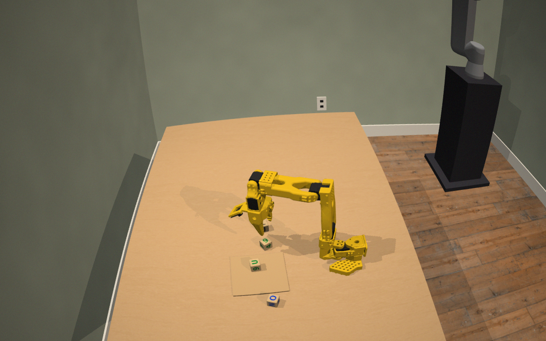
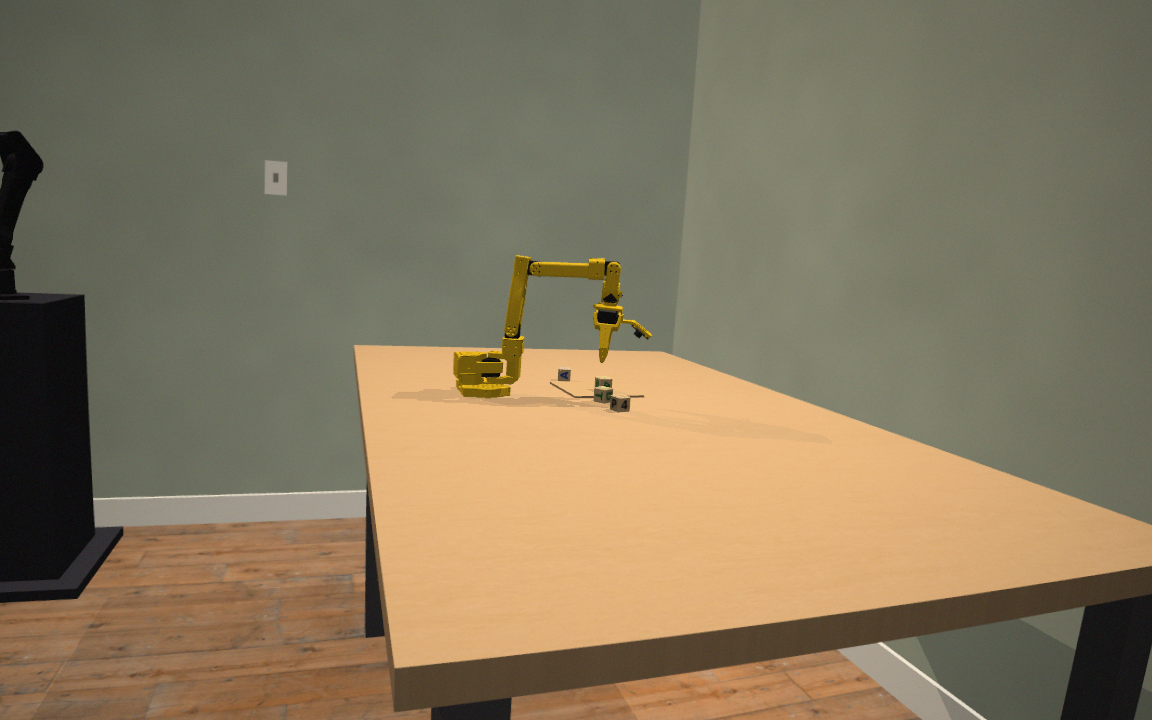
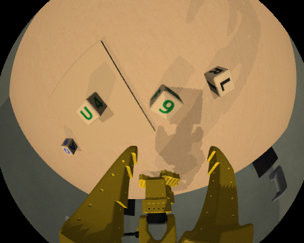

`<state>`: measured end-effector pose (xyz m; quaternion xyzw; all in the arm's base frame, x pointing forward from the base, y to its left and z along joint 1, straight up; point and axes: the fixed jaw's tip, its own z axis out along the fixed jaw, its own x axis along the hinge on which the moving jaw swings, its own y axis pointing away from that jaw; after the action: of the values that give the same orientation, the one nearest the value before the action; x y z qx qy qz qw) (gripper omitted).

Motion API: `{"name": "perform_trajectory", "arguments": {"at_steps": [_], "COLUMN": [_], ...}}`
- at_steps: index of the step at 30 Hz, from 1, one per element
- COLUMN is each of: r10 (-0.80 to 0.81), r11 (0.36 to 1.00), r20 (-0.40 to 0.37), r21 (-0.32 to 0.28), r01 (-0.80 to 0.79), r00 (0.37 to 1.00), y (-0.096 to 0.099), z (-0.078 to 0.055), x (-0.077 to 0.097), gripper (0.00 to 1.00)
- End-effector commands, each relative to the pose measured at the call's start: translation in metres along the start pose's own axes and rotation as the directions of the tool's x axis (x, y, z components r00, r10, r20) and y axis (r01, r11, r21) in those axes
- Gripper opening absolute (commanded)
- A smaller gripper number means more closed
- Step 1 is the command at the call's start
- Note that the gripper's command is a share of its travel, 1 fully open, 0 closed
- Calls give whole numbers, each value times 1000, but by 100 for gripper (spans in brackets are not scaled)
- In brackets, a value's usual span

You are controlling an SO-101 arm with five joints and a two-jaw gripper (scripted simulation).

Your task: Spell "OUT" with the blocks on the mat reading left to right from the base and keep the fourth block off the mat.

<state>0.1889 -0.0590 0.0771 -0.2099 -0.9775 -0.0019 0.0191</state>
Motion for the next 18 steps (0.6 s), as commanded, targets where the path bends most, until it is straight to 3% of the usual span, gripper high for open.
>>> {"name": "perform_trajectory", "arguments": {"at_steps": [1, 9, 18], "r10": [35, 245, 259], "r11": [999, 969, 966], "r20": [85, 152, 156], "r21": [-10, -22, -23], "r01": [-35, -244, -259], "r00": [996, 958, 953], "y": [-6, -58, -62], "z": [-13, -13, -13], "x": [-11, -42, -44], "gripper": [32, 32, 32]}}
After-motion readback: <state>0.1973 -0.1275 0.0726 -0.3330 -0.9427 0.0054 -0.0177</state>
